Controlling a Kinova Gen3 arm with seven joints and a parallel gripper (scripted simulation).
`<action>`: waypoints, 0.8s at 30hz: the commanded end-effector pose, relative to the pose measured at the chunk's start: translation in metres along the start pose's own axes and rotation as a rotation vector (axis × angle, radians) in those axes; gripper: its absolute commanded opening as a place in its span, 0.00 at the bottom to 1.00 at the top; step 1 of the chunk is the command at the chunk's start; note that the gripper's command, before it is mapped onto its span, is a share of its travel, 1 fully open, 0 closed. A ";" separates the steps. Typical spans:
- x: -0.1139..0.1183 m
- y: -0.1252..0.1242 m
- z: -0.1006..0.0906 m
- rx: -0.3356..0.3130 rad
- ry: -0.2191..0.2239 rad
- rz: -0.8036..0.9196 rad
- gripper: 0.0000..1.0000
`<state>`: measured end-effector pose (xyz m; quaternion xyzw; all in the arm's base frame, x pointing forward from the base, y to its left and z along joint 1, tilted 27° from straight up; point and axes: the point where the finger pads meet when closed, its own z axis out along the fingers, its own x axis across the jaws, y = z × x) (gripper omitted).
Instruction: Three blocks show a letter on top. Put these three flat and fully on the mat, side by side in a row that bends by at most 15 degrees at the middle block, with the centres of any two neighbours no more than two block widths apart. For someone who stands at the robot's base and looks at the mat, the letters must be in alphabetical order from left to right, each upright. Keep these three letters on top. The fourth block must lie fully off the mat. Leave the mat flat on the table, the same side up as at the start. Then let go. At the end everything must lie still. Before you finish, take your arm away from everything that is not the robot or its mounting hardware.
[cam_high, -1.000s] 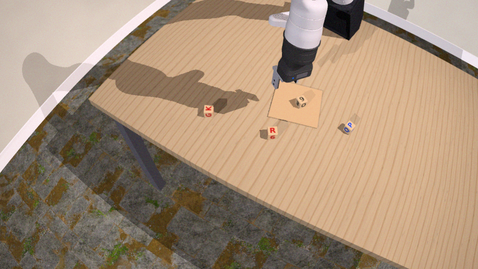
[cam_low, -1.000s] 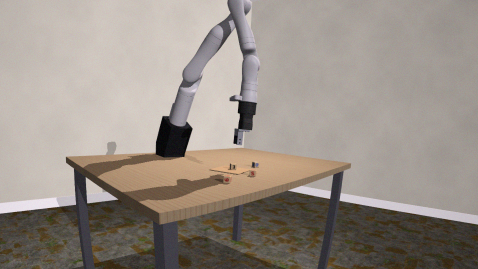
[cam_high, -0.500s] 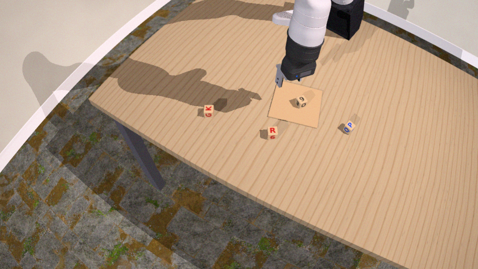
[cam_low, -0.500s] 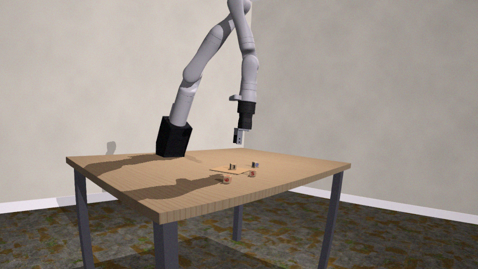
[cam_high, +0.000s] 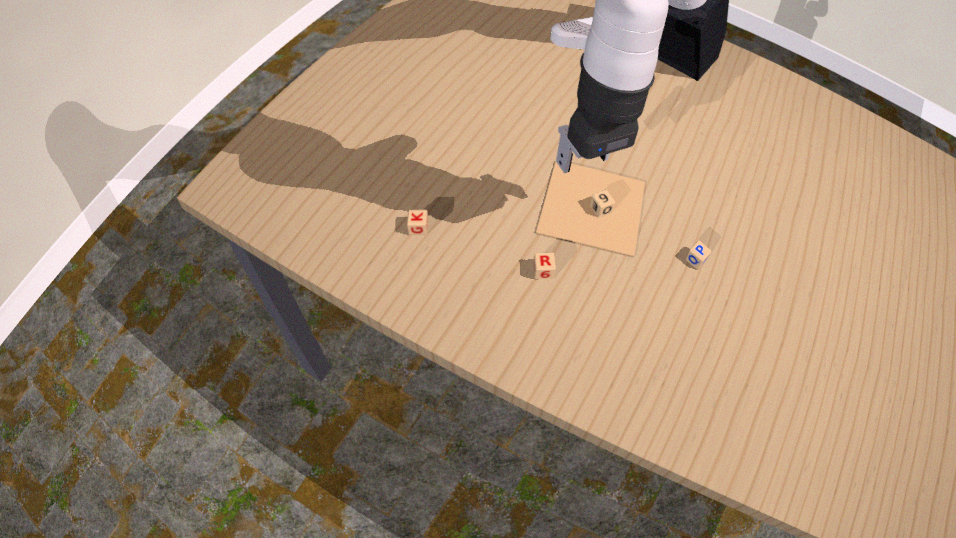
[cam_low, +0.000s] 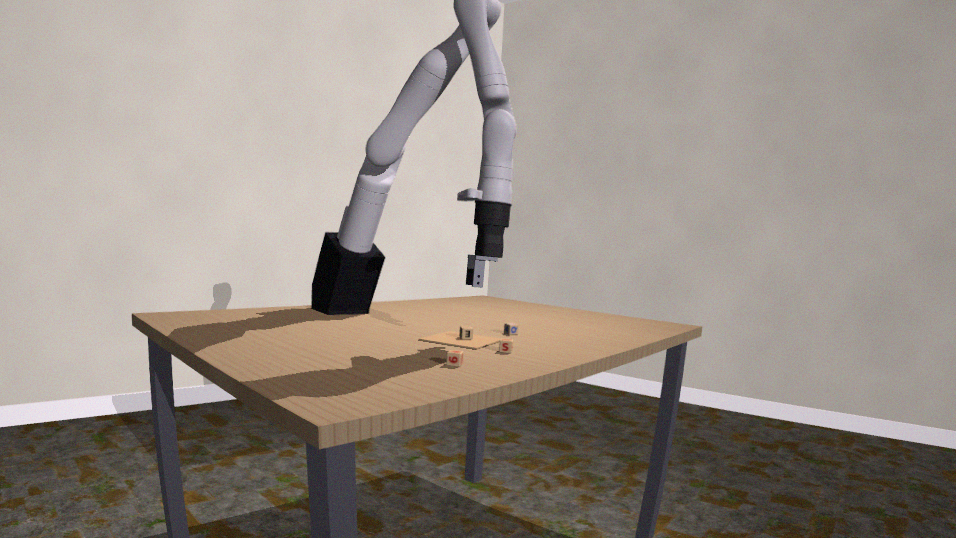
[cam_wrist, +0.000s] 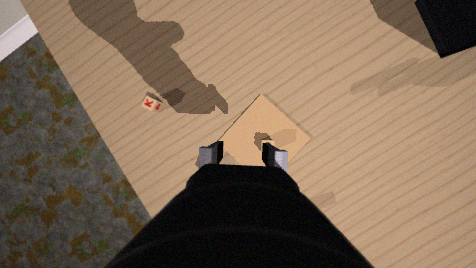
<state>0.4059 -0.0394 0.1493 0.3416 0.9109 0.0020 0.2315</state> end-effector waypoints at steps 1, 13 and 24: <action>-0.001 0.003 -0.001 -0.010 -0.005 0.003 1.00; 0.006 0.003 -0.003 -0.014 -0.003 0.000 1.00; 0.012 0.003 -0.004 -0.018 0.000 -0.002 1.00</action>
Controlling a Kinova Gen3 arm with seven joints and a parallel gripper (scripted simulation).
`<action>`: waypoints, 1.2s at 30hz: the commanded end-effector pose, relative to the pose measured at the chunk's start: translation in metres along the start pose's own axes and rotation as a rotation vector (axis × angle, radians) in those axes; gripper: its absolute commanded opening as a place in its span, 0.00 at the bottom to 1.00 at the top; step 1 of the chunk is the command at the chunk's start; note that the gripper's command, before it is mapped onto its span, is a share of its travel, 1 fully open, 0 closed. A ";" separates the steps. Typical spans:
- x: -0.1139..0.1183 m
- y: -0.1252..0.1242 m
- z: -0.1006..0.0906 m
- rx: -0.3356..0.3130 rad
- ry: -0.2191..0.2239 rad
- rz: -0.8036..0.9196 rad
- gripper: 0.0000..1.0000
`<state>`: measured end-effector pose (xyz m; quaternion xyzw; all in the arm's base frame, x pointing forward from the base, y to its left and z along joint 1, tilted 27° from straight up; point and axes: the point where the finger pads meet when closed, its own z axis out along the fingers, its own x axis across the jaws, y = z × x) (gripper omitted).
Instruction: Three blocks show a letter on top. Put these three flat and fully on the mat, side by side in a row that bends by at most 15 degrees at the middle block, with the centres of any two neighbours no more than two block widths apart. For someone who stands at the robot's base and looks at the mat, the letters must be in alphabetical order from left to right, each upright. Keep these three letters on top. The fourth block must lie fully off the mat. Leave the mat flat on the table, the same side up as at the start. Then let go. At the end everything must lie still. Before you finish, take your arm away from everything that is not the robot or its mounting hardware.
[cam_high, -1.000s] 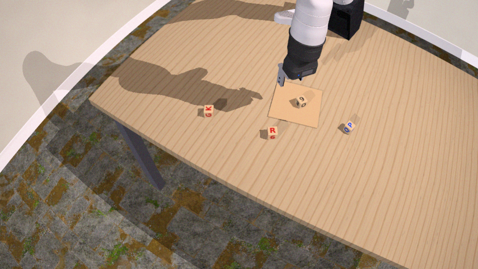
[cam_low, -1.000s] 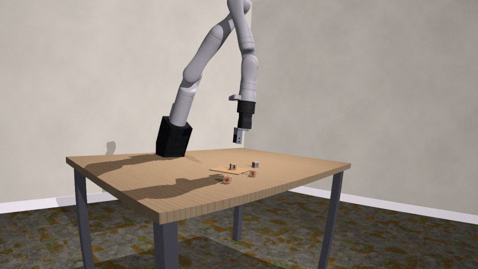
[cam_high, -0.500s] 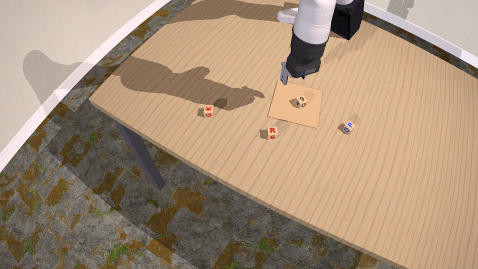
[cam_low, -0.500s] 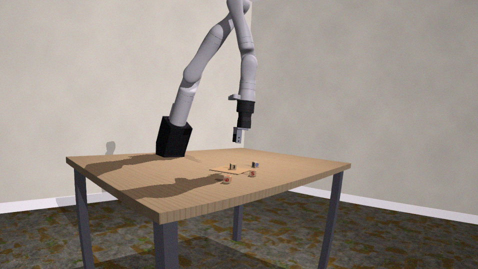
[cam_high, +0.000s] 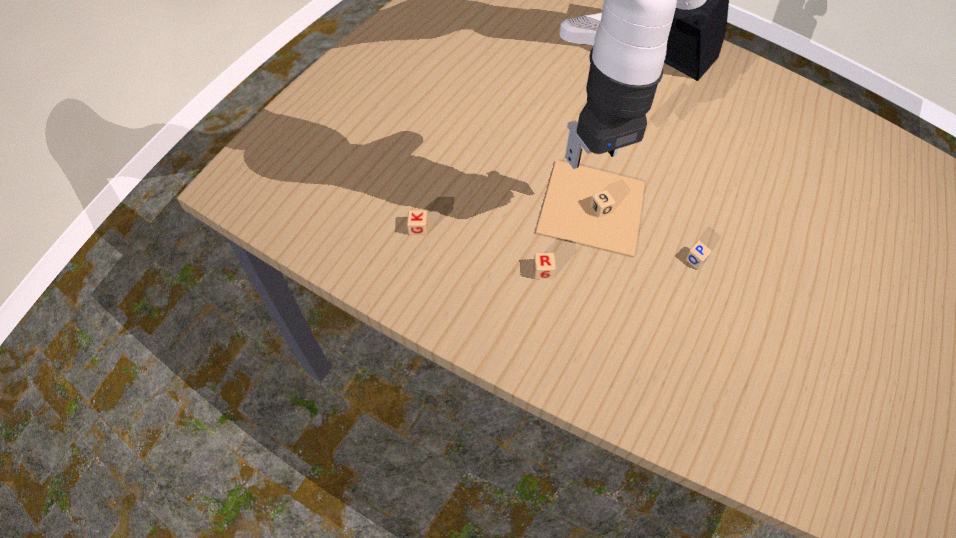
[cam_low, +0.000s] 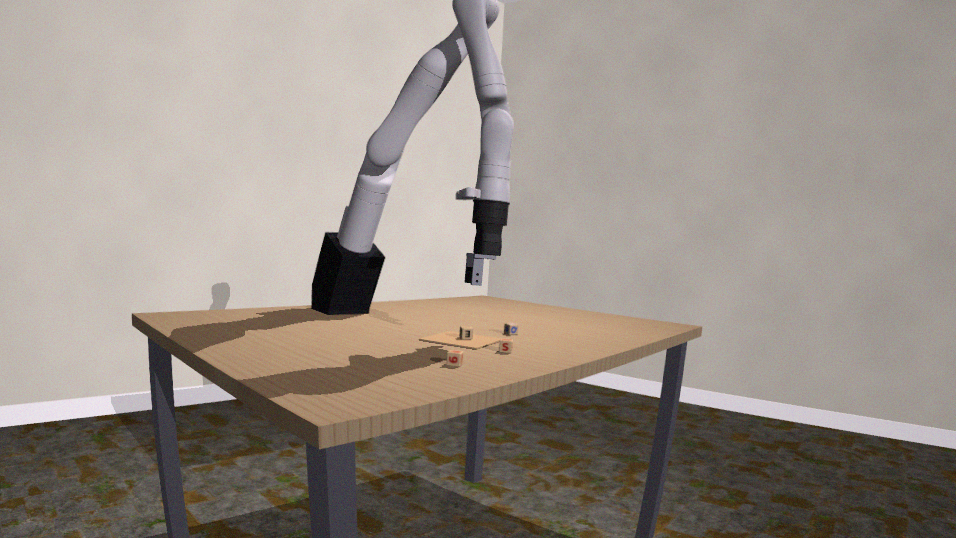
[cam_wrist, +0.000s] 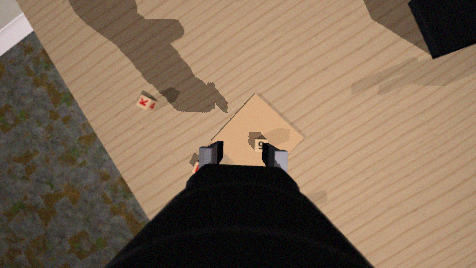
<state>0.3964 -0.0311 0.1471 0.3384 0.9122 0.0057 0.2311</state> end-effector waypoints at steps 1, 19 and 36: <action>-0.001 0.003 -0.001 -0.010 -0.004 0.003 1.00; 0.010 0.002 -0.004 -0.016 0.001 -0.001 1.00; 0.019 0.001 -0.006 -0.022 0.006 -0.004 1.00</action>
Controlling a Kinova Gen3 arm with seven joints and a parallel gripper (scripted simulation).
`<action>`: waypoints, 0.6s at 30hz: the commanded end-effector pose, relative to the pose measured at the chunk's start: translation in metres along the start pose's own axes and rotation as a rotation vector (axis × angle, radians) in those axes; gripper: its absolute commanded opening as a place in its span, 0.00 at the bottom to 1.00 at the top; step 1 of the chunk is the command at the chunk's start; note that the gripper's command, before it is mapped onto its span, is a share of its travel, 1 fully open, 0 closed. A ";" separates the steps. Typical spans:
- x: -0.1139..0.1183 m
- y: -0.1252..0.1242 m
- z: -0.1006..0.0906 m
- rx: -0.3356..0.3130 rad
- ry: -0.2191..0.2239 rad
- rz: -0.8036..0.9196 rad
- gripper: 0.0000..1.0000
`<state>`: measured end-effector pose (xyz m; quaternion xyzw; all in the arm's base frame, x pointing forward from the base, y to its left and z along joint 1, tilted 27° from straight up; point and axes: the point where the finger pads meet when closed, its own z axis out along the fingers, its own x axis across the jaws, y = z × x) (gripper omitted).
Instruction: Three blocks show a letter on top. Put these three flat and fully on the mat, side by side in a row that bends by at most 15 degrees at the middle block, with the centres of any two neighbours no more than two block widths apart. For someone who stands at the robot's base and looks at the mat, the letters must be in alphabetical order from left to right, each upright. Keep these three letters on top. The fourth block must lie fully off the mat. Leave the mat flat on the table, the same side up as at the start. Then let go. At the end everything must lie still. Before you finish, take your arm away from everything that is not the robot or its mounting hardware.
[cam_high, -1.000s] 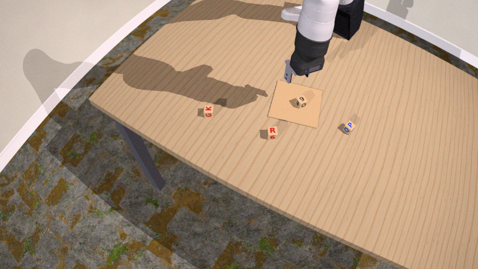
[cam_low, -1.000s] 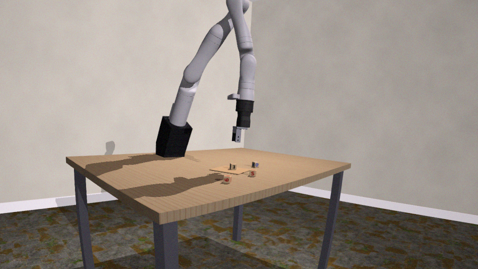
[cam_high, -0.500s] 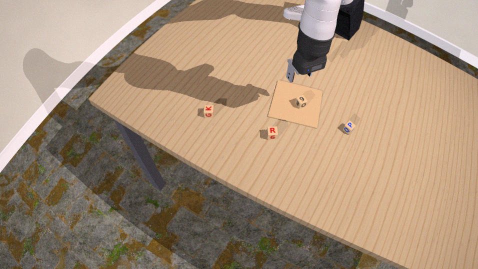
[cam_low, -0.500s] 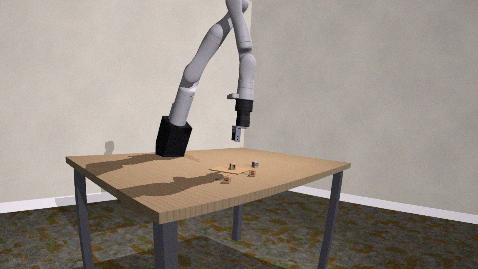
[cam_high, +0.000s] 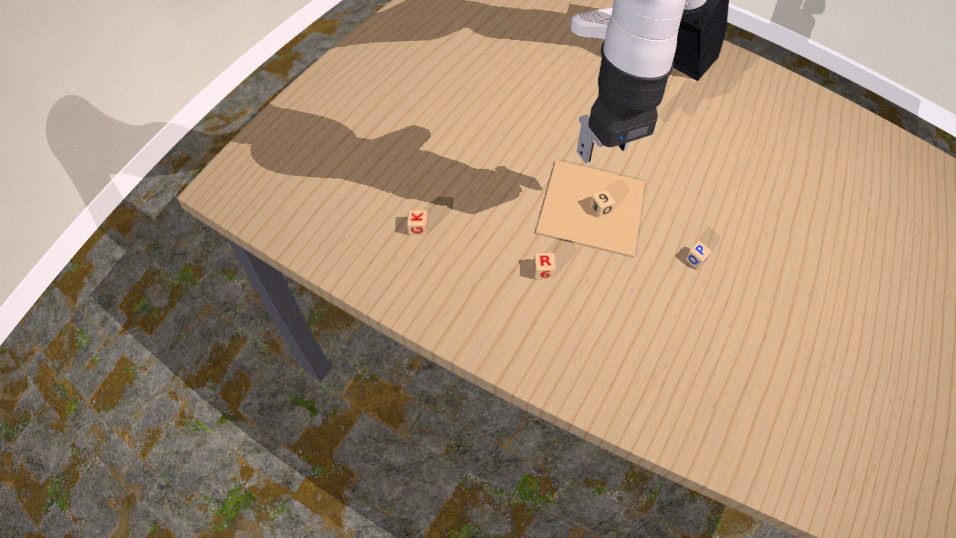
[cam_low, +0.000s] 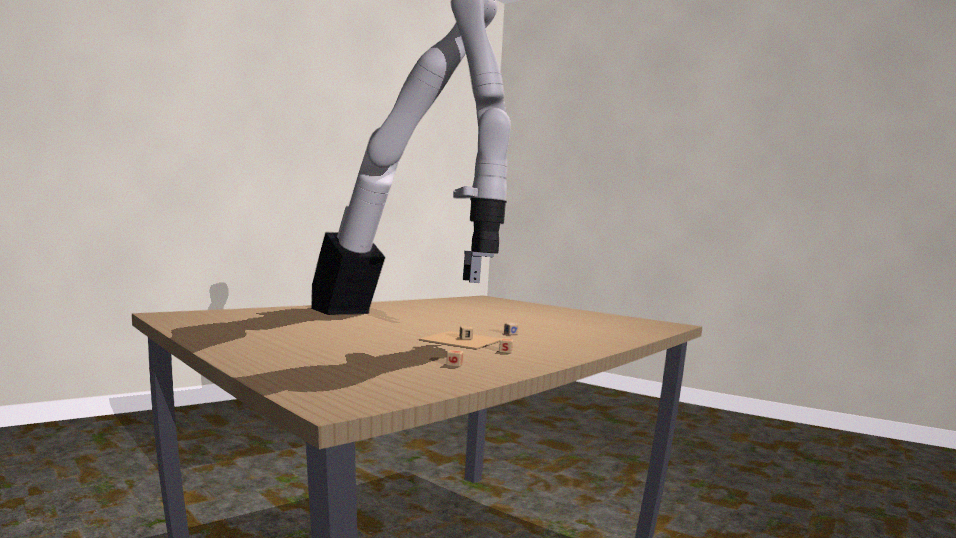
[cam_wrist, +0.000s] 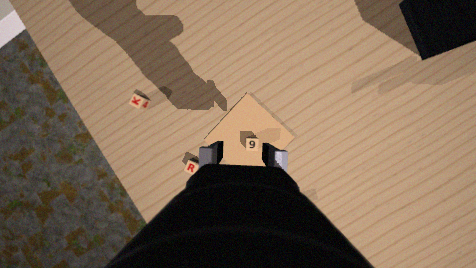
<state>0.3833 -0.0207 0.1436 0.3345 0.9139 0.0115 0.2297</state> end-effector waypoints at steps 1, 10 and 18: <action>0.002 0.002 -0.001 -0.010 -0.001 0.002 1.00; 0.006 0.002 -0.002 -0.013 0.001 0.000 1.00; 0.006 0.002 -0.002 -0.014 0.000 0.001 1.00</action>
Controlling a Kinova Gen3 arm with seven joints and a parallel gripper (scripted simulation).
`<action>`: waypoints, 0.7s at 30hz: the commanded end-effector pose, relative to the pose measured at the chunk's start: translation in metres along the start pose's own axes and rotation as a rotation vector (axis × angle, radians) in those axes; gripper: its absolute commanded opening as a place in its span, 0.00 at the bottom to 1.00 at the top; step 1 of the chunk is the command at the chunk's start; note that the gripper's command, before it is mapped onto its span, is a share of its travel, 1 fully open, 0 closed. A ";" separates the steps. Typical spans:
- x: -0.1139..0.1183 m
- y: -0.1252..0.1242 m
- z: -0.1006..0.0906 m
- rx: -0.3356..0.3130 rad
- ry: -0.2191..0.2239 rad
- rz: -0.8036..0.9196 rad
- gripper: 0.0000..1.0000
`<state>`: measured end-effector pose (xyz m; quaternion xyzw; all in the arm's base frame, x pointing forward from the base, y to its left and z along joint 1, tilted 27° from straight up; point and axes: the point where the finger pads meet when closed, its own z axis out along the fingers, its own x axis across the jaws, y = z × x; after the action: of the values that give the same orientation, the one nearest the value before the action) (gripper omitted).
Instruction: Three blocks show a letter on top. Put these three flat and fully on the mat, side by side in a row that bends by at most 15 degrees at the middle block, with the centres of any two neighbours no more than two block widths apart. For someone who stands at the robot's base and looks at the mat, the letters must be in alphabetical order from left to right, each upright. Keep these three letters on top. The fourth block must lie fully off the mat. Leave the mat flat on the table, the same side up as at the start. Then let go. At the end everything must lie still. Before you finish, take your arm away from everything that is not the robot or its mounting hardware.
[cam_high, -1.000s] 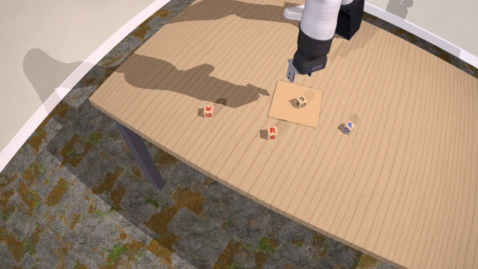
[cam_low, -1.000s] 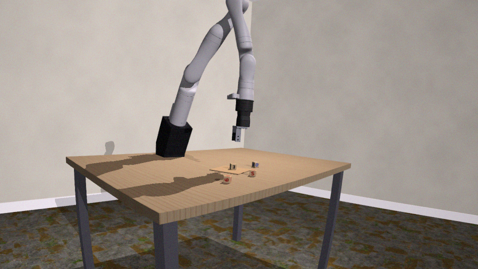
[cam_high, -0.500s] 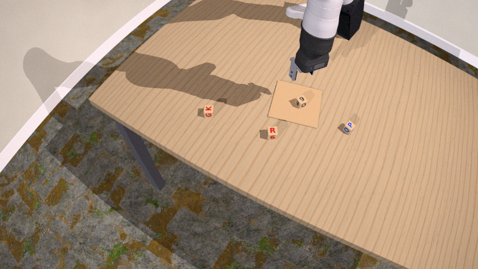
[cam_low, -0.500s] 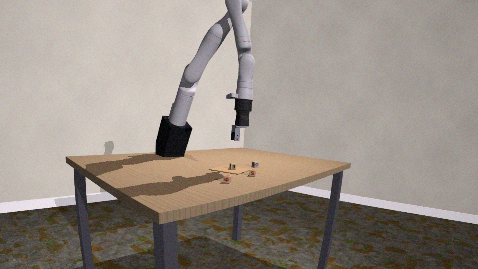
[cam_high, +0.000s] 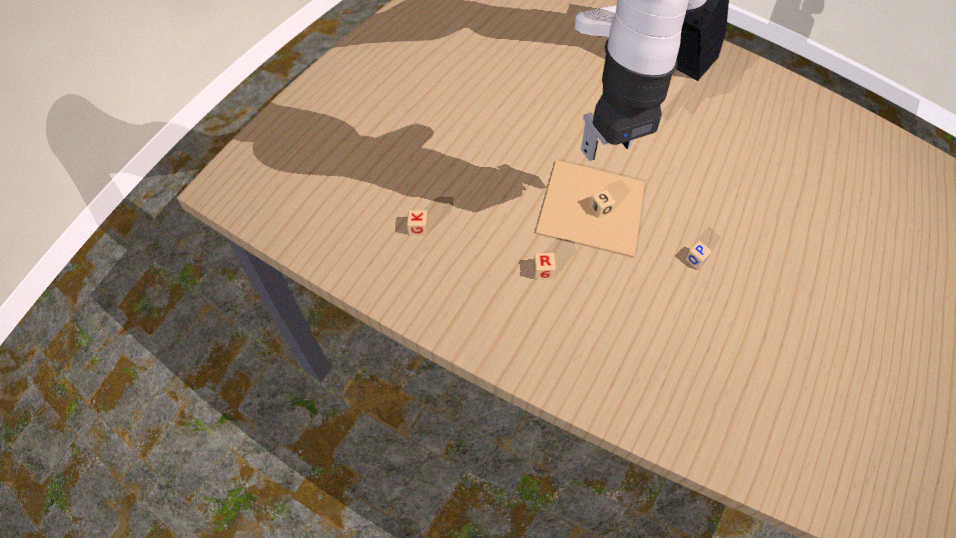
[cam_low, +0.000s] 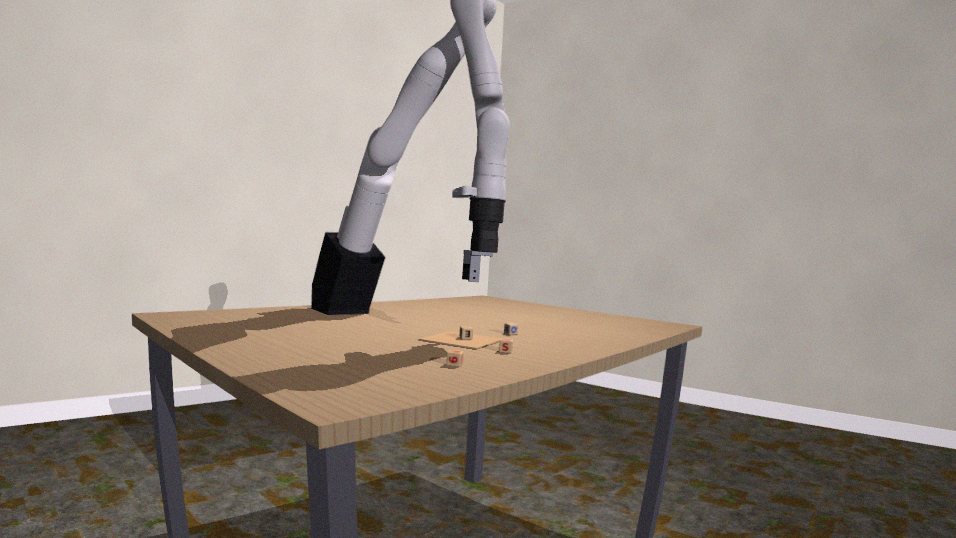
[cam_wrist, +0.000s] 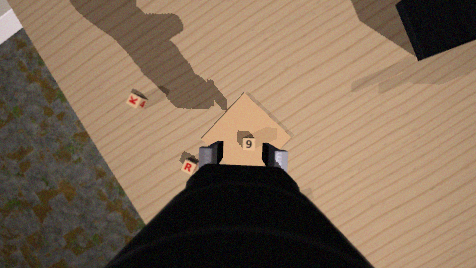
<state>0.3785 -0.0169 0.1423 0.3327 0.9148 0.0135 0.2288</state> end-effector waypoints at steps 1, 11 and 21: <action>0.003 0.002 -0.002 -0.011 -0.001 0.002 1.00; 0.006 0.002 -0.002 -0.013 0.001 0.002 1.00; 0.008 0.001 -0.002 -0.014 0.002 0.001 1.00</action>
<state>0.3724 -0.0128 0.1405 0.3313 0.9155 0.0161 0.2275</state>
